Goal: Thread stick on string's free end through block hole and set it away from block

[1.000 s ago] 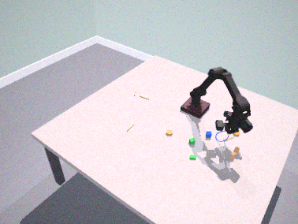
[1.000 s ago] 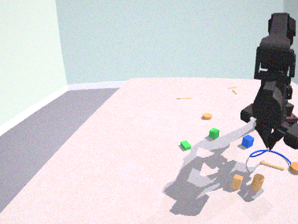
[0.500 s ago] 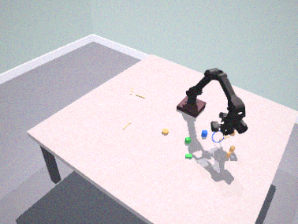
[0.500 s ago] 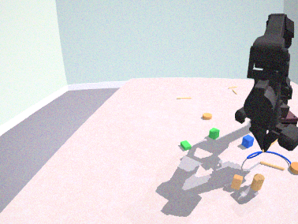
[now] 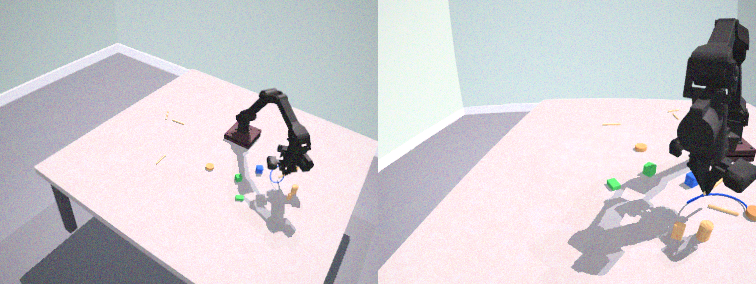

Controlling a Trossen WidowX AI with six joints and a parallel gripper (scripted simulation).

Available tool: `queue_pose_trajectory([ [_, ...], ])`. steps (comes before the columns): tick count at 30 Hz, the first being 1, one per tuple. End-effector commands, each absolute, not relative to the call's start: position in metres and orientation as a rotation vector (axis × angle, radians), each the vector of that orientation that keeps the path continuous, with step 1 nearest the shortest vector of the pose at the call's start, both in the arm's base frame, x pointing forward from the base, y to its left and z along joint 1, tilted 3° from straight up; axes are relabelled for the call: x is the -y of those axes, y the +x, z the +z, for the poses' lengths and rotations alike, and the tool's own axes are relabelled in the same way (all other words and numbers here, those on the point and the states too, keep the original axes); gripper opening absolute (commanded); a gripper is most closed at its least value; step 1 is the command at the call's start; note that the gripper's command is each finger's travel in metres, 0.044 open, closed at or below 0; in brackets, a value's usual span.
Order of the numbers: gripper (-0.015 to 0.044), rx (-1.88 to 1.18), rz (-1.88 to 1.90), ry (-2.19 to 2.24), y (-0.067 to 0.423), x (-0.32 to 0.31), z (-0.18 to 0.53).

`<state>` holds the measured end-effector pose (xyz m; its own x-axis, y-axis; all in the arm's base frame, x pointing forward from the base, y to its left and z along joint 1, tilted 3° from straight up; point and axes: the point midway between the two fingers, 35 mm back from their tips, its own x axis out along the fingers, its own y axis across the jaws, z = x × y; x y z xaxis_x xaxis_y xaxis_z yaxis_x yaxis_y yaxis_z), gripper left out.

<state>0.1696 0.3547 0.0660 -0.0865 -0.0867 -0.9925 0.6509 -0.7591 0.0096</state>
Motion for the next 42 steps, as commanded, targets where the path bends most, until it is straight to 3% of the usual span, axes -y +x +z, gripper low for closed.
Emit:
queue_pose_trajectory([
  [1, 0.0, -0.619, -1.885, 1.696, 0.176, -0.358, 0.067],
  [42, 0.0, -0.66, -1.808, 1.772, 0.224, -0.377, 0.071],
])
